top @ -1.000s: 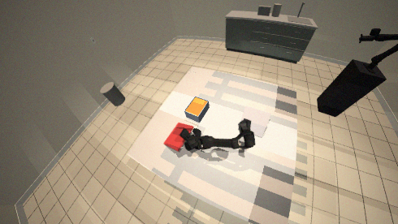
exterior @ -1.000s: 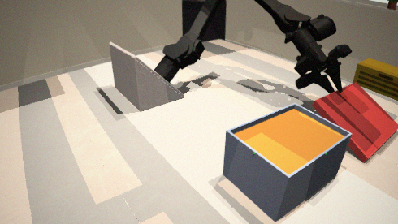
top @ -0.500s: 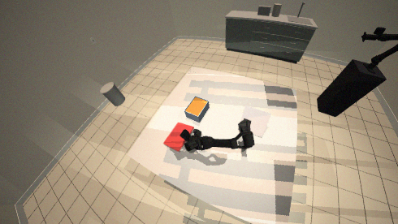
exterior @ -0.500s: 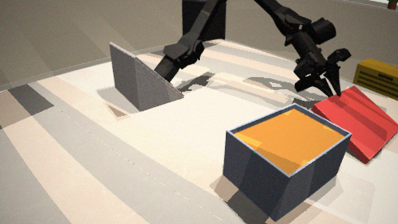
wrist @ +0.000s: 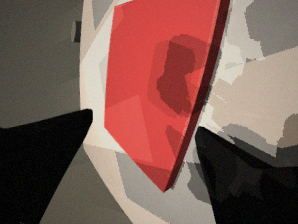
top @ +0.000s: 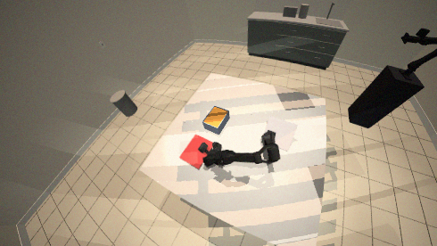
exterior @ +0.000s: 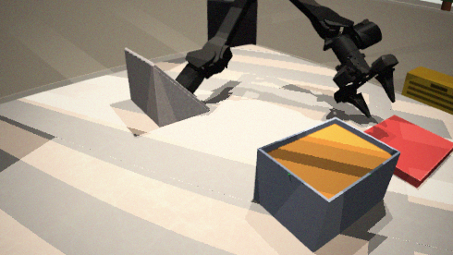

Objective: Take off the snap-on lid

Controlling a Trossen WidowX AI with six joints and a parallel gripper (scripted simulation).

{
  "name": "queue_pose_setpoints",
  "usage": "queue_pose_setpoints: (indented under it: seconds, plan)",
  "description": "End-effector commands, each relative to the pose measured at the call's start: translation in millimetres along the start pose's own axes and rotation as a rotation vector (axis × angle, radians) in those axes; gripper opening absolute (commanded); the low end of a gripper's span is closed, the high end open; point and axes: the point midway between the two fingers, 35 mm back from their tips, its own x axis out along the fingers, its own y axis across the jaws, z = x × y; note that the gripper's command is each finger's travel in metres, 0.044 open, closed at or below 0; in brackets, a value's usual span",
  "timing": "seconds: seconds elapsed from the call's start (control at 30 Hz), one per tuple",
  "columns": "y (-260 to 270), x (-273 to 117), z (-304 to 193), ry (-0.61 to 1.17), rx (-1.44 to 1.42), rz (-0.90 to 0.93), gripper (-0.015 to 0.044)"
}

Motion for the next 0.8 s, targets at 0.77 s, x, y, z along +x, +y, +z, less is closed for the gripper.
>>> queue_pose_setpoints:
  seconds: [0.77]
  plan:
    - [-34, -42, 0, 0.000, 0.005, 0.000, 0.0440]
